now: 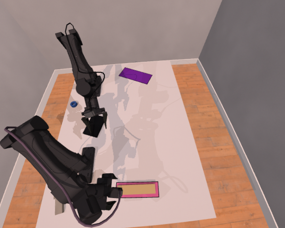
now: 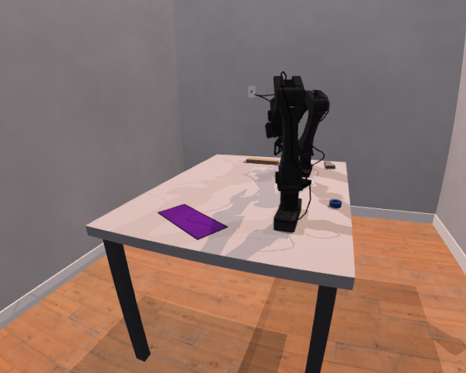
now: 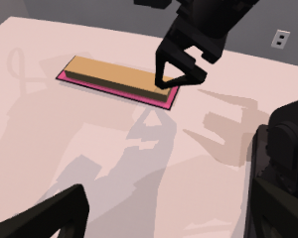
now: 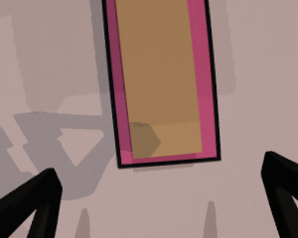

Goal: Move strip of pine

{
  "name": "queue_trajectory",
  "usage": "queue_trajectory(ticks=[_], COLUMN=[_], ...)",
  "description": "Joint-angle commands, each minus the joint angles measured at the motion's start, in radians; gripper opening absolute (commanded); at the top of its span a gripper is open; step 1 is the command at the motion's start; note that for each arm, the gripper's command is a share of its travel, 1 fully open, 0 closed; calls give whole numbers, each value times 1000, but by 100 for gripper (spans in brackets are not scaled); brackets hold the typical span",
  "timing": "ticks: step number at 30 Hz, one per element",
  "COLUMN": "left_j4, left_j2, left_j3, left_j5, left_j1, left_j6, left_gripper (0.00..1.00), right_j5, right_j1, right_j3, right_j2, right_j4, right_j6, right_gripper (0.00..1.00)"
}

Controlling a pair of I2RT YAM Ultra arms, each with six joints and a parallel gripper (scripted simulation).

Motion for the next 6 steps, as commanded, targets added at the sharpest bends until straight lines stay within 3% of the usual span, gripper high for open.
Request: queue_trajectory(ticks=[1,6], left_j4=[13,13], left_j2=[9,9], left_j3=[28,28], left_j5=[-7,-7], left_j1=[-6,-6], left_j6=[-4,-4], left_gripper=[72,72], right_j5=[-22,-22], right_j1=[-11,-11], right_j3=[37,37], right_j2=[11,11], right_j4=[-14,-14], right_j6=[-6,-6], right_gripper=[100,100])
